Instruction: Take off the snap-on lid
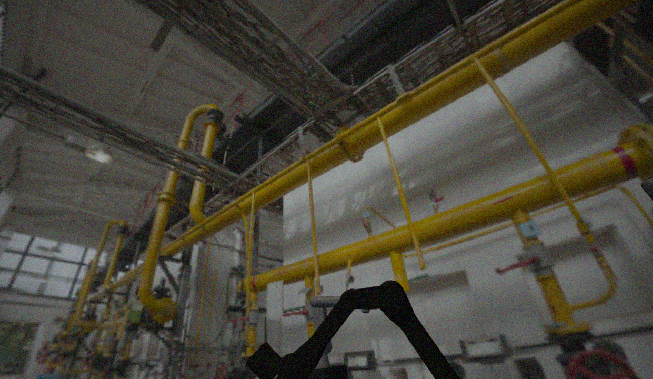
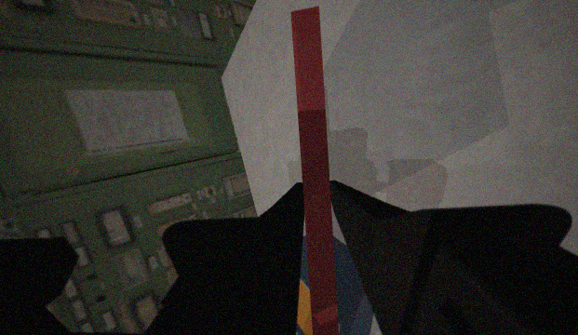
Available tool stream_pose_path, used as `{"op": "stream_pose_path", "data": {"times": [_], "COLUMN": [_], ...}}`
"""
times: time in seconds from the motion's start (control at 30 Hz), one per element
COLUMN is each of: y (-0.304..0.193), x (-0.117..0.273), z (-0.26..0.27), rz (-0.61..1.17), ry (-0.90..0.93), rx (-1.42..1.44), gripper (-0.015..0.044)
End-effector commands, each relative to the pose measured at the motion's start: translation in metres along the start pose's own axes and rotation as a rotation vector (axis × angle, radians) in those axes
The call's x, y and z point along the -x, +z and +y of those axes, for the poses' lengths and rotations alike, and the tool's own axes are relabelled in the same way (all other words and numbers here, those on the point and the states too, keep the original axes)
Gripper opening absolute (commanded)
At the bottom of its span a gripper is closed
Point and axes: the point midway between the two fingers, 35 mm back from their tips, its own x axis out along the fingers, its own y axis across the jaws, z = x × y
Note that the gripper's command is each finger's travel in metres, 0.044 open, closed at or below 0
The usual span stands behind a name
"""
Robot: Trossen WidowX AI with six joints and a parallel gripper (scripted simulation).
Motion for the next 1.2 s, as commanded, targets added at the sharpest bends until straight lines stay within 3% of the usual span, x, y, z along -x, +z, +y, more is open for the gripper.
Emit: {"op": "stream_pose_path", "data": {"times": [0.0,1.17], "y": [-0.002,-0.003], "x": [-0.005,-0.023], "z": [-0.008,-0.029], "rz": [0.009,0.010], "ry": [-0.007,-0.007], "rx": [-0.015,-0.015], "gripper": [0.0000,0.0000]}}
